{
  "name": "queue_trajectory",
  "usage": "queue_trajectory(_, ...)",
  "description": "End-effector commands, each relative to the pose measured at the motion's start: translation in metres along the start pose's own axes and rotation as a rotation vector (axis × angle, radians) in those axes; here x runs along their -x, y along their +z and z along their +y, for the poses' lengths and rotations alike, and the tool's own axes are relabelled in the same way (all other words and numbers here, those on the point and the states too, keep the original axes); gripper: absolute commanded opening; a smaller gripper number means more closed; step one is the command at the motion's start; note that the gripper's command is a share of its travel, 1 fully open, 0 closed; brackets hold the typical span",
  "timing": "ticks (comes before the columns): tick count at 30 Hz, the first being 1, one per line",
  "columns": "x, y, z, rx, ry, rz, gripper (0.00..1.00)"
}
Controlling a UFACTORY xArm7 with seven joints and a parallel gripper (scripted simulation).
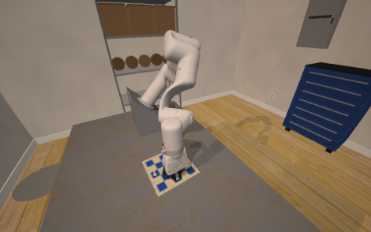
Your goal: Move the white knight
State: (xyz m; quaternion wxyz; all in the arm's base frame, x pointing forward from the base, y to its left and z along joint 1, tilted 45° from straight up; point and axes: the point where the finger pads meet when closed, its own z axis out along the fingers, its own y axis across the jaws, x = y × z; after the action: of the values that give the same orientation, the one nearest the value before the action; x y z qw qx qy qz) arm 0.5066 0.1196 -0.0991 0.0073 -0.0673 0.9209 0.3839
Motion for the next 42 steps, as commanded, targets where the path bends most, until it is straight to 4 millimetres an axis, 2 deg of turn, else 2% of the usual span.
queue_trajectory(1, 0.0015, -0.0021, -0.0013, -0.003, 0.000, -0.004, 0.00)
queue_trajectory(24, 0.0015, -0.0021, -0.0013, -0.003, 0.000, -0.004, 0.00)
queue_trajectory(25, 0.0015, -0.0021, -0.0013, -0.003, 0.000, -0.004, 0.08)
queue_trajectory(27, 0.0015, -0.0021, -0.0013, -0.003, 0.000, -0.004, 0.08)
queue_trajectory(28, 0.0015, -0.0021, -0.0013, -0.003, 0.000, -0.004, 0.16)
queue_trajectory(30, 0.0015, -0.0021, -0.0013, -0.003, 0.000, -0.004, 0.16)
queue_trajectory(31, 0.0015, -0.0021, -0.0013, -0.003, 0.000, -0.004, 0.24)
queue_trajectory(33, 0.0015, -0.0021, -0.0013, -0.003, 0.000, -0.004, 0.24)
queue_trajectory(34, 0.0015, -0.0021, -0.0013, -0.003, 0.000, -0.004, 0.32)
queue_trajectory(38, 0.0015, -0.0021, -0.0013, -0.003, 0.000, -0.004, 0.32)
queue_trajectory(39, 0.0015, -0.0021, -0.0013, -0.003, 0.000, -0.004, 0.39)
queue_trajectory(42, 0.0015, -0.0021, -0.0013, -0.003, 0.000, -0.004, 0.39)
